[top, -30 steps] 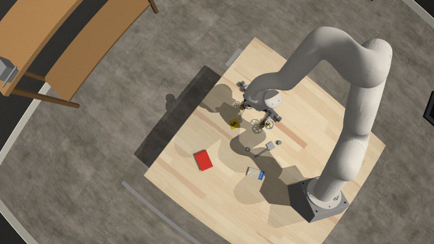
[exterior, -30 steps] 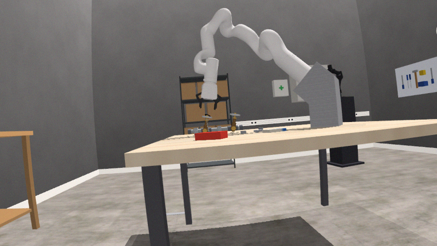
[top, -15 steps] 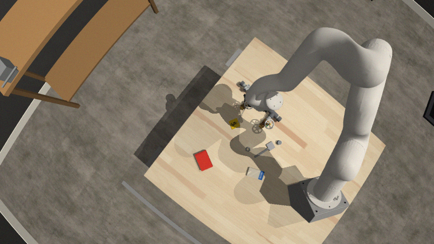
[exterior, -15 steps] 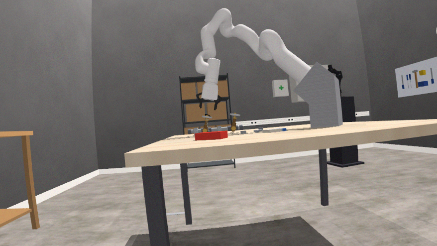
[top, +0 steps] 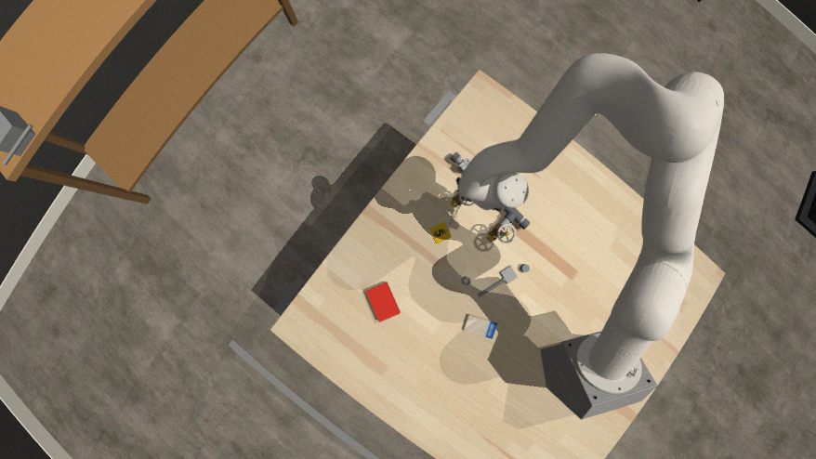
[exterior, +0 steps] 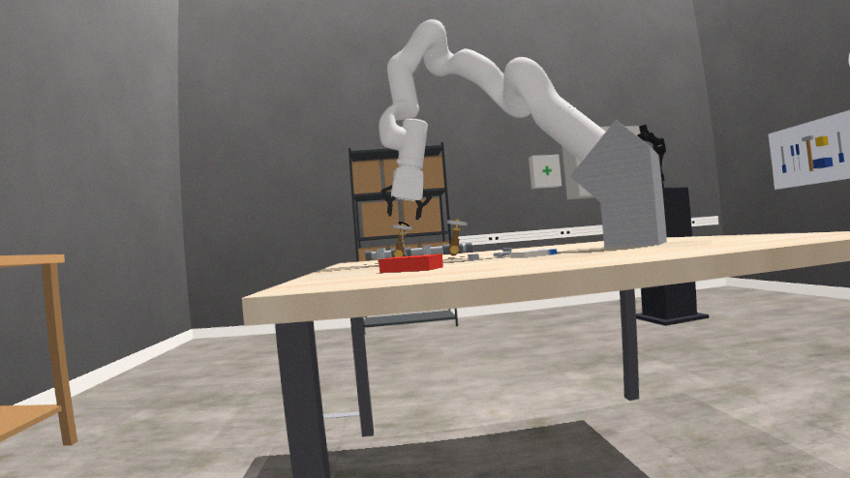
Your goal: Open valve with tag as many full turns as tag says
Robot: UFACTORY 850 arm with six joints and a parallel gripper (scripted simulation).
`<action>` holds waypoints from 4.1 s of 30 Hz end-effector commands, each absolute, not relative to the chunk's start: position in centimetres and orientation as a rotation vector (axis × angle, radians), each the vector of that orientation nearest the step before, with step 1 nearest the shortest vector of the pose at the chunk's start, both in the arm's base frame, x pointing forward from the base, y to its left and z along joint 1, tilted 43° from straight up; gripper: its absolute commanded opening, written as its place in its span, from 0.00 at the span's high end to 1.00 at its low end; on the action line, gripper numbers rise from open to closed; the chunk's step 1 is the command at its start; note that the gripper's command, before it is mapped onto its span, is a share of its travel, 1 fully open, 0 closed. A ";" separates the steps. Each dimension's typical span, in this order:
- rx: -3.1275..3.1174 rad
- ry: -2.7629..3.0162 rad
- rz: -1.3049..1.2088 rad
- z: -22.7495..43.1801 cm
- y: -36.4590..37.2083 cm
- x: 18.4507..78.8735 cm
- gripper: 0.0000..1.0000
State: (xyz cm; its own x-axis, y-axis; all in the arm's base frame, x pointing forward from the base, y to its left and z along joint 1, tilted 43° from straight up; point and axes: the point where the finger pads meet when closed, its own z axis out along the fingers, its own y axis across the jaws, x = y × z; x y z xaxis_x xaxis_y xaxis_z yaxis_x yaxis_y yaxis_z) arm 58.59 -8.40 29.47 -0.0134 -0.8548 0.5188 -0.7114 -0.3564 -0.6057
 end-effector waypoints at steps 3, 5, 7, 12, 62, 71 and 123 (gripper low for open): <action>-2.083 1.676 -1.309 28.6 -9.0 59.7 0.00; -2.083 1.676 -1.309 28.3 -9.2 60.0 0.00; -2.083 1.676 -1.309 28.0 -9.3 60.3 0.00; -2.083 1.676 -1.309 27.6 -9.6 60.8 0.00; -2.149 1.625 -1.326 27.0 -9.9 61.4 1.00; -2.365 1.440 -1.377 27.0 -9.9 61.4 1.00; -3.036 -2.436 -0.814 27.0 -9.9 61.4 1.00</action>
